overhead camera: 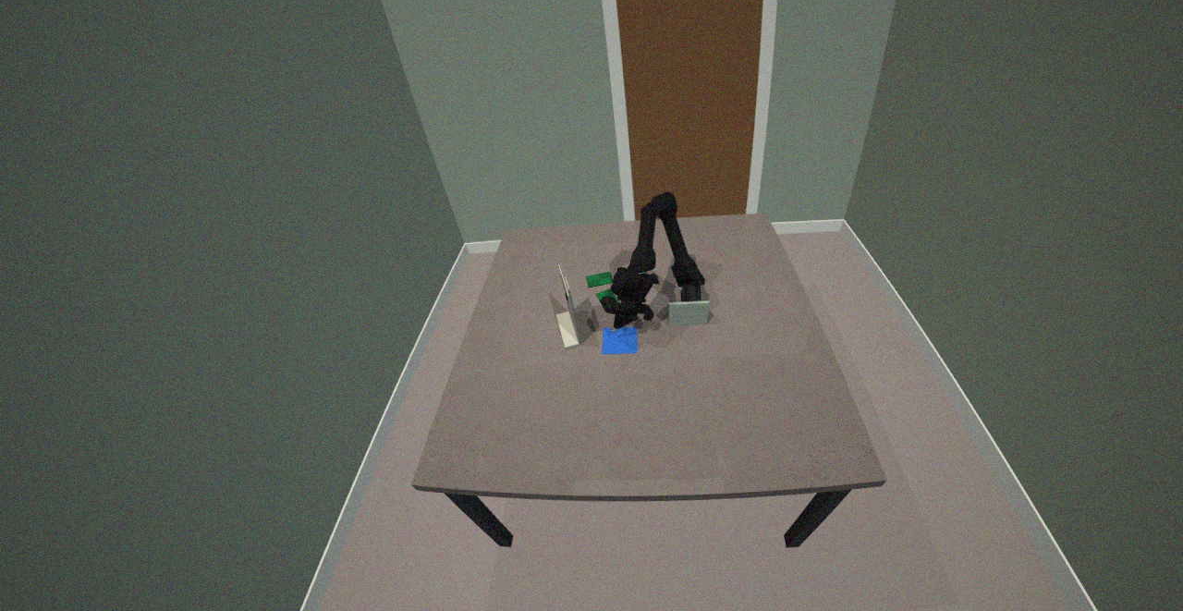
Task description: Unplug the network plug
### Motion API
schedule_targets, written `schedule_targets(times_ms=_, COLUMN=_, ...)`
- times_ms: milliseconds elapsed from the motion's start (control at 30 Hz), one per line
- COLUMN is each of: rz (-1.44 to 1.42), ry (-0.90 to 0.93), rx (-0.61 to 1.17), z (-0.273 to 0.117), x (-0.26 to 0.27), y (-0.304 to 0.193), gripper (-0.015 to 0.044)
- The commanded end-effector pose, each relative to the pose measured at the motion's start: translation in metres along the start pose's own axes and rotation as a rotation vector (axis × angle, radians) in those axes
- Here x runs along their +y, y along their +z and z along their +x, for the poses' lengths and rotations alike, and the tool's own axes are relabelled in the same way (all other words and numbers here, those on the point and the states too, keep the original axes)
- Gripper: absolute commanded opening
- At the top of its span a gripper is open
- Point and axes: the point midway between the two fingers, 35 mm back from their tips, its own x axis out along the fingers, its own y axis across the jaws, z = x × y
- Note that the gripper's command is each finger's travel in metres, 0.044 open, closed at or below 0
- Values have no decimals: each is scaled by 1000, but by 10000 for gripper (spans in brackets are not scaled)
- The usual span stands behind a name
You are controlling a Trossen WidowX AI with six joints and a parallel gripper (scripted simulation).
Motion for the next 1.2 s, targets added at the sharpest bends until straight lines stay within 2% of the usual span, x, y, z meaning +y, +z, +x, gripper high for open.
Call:
schedule_targets(times_ms=0, rz=-9, ry=-6, rx=-2, z=6, x=-6, y=0, gripper=0)
schedule_targets(times_ms=1167, rz=-11, ry=-4, rx=-4, z=38, x=-31, y=2, gripper=0)
